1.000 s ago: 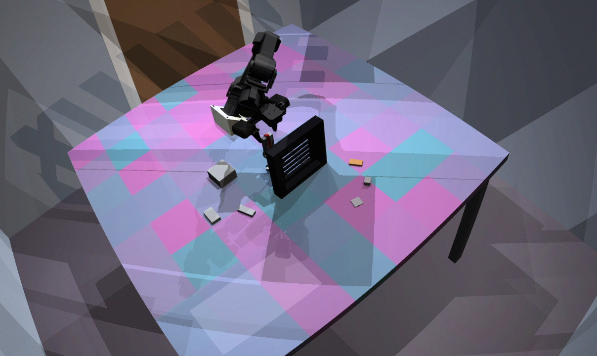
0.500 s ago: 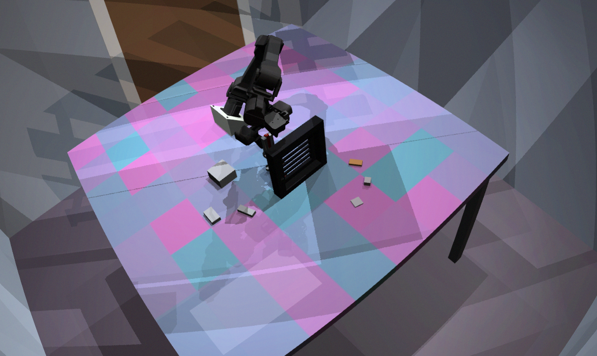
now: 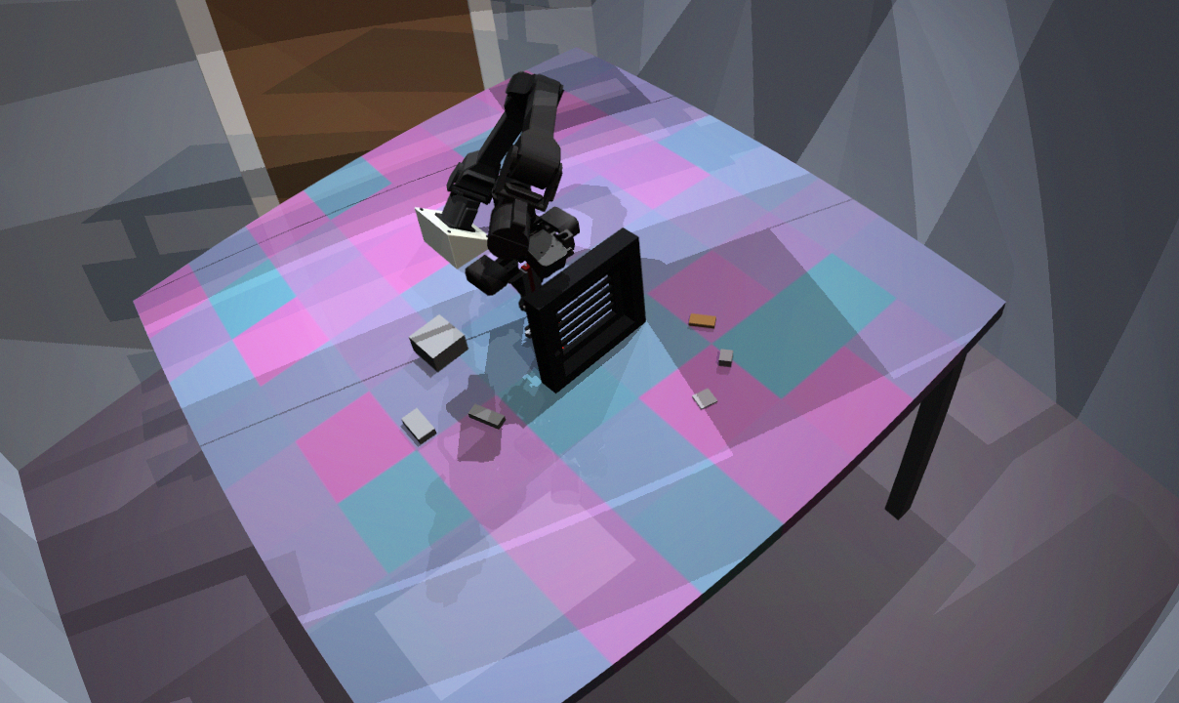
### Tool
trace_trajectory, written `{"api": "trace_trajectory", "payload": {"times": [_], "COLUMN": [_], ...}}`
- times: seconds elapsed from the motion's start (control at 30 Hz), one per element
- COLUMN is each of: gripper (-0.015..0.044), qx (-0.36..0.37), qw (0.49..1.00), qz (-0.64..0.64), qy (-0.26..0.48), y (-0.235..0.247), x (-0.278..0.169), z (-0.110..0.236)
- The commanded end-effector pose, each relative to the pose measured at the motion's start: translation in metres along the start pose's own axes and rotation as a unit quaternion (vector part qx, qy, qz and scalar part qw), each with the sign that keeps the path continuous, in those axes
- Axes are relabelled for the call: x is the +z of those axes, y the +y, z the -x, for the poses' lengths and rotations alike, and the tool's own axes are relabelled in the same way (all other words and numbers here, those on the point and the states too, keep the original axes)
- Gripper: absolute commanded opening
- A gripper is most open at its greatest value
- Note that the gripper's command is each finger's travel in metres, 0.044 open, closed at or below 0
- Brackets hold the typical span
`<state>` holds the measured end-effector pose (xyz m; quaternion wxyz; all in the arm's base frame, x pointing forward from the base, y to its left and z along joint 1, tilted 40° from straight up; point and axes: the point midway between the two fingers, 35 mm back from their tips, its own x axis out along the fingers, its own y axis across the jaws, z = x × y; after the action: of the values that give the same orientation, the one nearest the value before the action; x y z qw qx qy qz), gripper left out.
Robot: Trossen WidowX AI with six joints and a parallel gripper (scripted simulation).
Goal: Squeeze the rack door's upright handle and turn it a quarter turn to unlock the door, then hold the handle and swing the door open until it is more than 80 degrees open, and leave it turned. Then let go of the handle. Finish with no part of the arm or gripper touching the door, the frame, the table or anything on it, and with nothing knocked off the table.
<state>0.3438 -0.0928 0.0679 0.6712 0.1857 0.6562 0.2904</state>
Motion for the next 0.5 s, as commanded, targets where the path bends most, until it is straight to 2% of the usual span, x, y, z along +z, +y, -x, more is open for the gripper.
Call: {"api": "trace_trajectory", "payload": {"times": [0.0, 0.37, 0.47], "gripper": [0.0092, 0.0018, 0.0017], "qx": [0.002, 0.002, 0.002], "qw": [1.000, 1.000, 1.000], "qz": [-0.005, -0.005, -0.005], "qy": [0.003, 0.003, 0.003], "y": [-0.0001, -0.0001, -0.0001], "x": [-0.0015, -0.0015, -0.0015], "z": [-0.0022, -0.0022, -0.0022]}}
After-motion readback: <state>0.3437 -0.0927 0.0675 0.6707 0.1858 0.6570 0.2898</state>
